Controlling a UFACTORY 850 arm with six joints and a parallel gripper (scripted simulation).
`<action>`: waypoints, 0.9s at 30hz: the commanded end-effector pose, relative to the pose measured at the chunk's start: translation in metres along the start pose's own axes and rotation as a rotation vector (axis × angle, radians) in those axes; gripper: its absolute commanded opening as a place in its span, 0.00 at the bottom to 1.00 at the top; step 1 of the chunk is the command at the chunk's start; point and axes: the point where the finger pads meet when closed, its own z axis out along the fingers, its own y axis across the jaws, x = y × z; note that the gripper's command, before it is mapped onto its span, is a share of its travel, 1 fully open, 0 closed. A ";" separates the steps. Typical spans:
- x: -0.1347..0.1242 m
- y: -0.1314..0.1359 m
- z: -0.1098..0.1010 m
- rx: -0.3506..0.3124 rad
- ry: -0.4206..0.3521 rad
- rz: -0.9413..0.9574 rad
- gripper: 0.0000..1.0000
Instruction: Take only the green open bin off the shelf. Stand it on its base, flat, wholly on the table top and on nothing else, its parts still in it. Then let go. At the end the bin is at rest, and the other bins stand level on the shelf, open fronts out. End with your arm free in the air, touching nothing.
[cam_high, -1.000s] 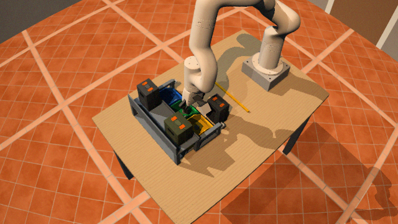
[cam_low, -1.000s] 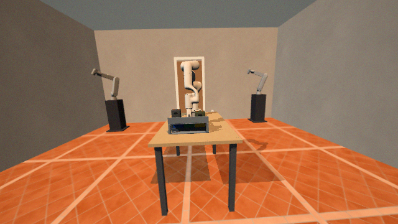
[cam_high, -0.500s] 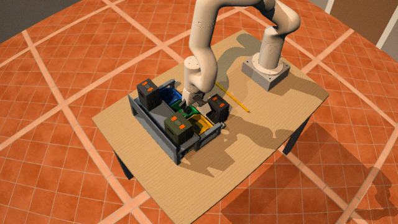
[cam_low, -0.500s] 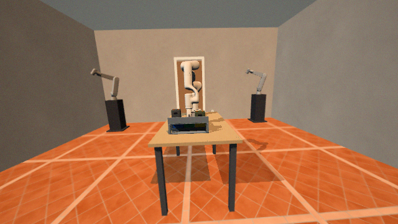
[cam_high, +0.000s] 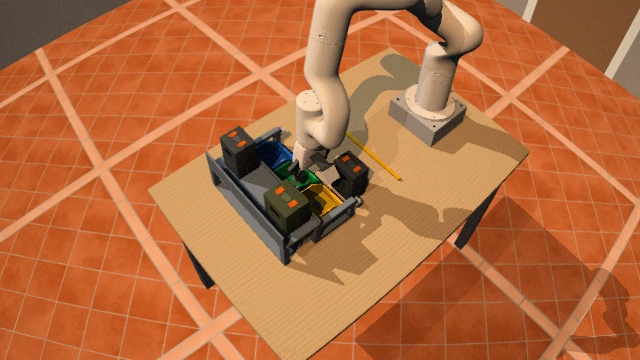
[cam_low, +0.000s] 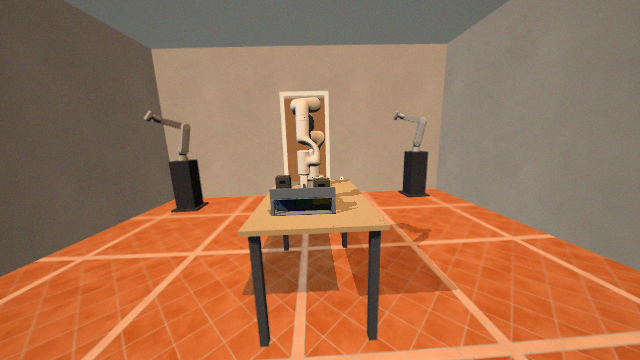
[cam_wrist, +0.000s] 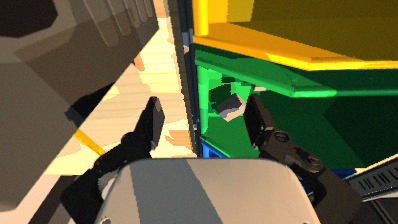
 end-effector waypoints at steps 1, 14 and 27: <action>0.000 0.001 -0.001 -0.002 0.000 0.000 1.00; 0.000 0.001 -0.001 -0.002 0.000 0.000 0.00; 0.000 0.001 -0.001 -0.002 0.000 0.000 0.00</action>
